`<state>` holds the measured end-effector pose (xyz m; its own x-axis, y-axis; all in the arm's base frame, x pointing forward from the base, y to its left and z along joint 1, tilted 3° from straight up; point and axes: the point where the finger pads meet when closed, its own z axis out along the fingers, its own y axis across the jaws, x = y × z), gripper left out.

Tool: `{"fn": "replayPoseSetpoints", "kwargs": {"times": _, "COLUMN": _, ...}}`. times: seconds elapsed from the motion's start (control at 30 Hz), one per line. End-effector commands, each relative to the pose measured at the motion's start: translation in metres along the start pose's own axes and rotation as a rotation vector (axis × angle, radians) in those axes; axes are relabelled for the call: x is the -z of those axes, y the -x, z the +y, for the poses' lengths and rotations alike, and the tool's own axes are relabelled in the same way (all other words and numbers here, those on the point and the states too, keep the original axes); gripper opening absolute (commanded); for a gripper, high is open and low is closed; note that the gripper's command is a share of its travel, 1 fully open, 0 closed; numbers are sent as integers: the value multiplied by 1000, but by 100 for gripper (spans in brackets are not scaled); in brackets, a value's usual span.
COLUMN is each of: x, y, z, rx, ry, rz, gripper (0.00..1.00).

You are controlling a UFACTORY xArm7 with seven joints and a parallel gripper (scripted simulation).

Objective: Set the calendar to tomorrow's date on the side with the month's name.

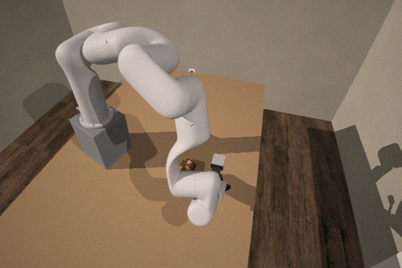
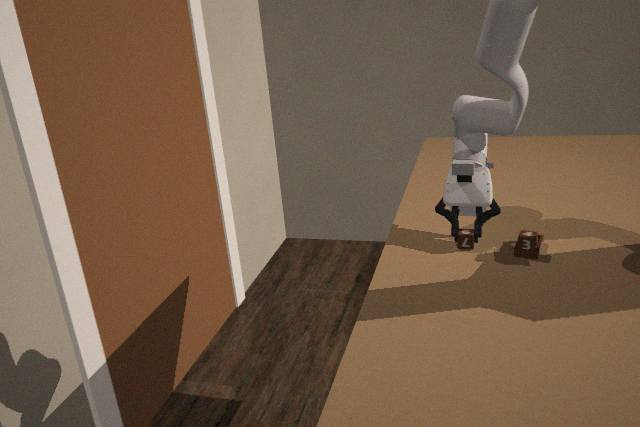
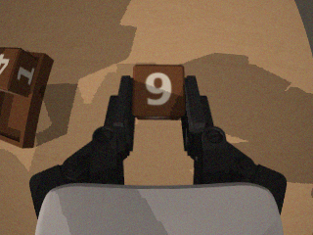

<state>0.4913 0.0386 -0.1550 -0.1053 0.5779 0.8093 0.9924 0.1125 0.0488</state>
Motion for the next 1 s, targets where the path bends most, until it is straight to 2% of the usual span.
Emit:
{"fn": "replayPoseSetpoints", "kwargs": {"times": 0.0, "x": 1, "y": -1, "z": 2, "rx": 3, "ry": 2, "rz": -1, "gripper": 29}}
{"fn": "replayPoseSetpoints", "kwargs": {"times": 0.27, "x": 1, "y": -1, "z": 2, "rx": 3, "ry": 2, "rz": -1, "gripper": 29}}
{"fn": "replayPoseSetpoints", "kwargs": {"times": 0.3, "x": 1, "y": -1, "z": 2, "rx": 3, "ry": 2, "rz": -1, "gripper": 33}}
{"fn": "replayPoseSetpoints", "kwargs": {"times": 0.47, "x": 1, "y": -1, "z": 2, "rx": 3, "ry": 2, "rz": -1, "gripper": 37}}
{"fn": "replayPoseSetpoints", "kwargs": {"times": 0.5, "x": 1, "y": -1, "z": 2, "rx": 3, "ry": 2, "rz": -1, "gripper": 41}}
{"fn": "replayPoseSetpoints", "kwargs": {"times": 0.63, "x": 1, "y": -1, "z": 2, "rx": 3, "ry": 2, "rz": -1, "gripper": 41}}
{"fn": "replayPoseSetpoints", "kwargs": {"times": 0.67, "x": 1, "y": -1, "z": 2, "rx": 3, "ry": 2, "rz": -1, "gripper": 45}}
{"fn": "replayPoseSetpoints", "kwargs": {"times": 0.73, "x": 1, "y": -1, "z": 2, "rx": 3, "ry": 2, "rz": -1, "gripper": 45}}
{"fn": "replayPoseSetpoints", "kwargs": {"times": 0.77, "x": 1, "y": -1, "z": 2, "rx": 3, "ry": 2, "rz": -1, "gripper": 49}}
{"fn": "replayPoseSetpoints", "kwargs": {"times": 0.83, "x": 1, "y": -1, "z": 2, "rx": 3, "ry": 2, "rz": -1, "gripper": 49}}
{"fn": "replayPoseSetpoints", "kwargs": {"times": 0.87, "x": 1, "y": -1, "z": 2, "rx": 3, "ry": 2, "rz": -1, "gripper": 71}}
{"fn": "replayPoseSetpoints", "kwargs": {"times": 0.97, "x": 1, "y": -1, "z": 2, "rx": 3, "ry": 2, "rz": -1, "gripper": 71}}
